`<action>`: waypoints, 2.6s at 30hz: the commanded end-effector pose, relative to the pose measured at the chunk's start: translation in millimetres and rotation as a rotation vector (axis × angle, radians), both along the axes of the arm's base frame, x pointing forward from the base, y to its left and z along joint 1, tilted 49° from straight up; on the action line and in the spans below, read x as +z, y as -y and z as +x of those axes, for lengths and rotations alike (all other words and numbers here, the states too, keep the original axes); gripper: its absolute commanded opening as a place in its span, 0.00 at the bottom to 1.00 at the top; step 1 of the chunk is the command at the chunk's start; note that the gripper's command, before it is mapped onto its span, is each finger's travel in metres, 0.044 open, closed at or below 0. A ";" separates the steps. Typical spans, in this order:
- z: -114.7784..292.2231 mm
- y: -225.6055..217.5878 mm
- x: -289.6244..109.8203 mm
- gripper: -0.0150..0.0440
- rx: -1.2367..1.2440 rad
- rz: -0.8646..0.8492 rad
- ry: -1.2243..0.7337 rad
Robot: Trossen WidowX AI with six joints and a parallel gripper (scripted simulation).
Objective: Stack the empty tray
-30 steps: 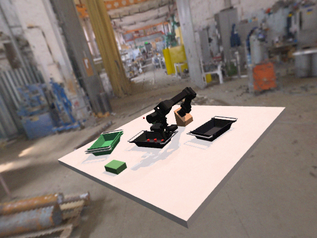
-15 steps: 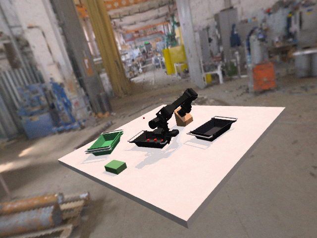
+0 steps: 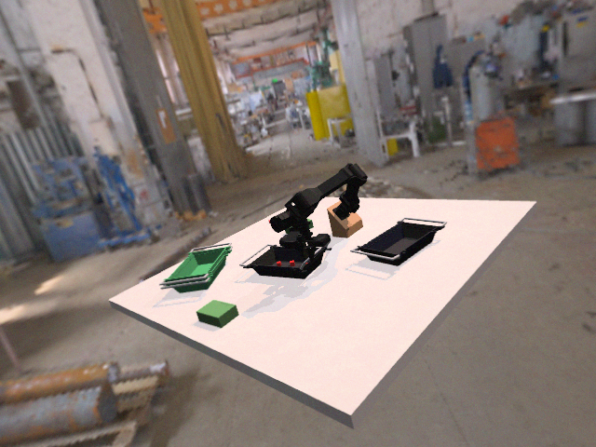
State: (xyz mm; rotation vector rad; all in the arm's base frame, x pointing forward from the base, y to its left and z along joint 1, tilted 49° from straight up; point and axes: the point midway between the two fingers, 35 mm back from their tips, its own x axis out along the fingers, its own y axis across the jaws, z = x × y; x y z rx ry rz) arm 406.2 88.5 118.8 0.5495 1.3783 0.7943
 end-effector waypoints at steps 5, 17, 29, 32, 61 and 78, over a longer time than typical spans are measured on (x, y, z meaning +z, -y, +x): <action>7.2 18.4 -22.9 0.40 -0.003 -0.015 0.000; 11.9 23.0 -50.4 0.40 -0.003 -0.015 0.000; 11.2 45.3 -26.5 0.40 -0.007 -0.018 -0.007; 11.2 45.3 -26.5 0.40 -0.007 -0.018 -0.007; 11.9 69.2 -6.1 0.40 -0.005 -0.020 -0.005; 16.0 189.3 -163.7 0.40 -0.035 -0.048 -0.015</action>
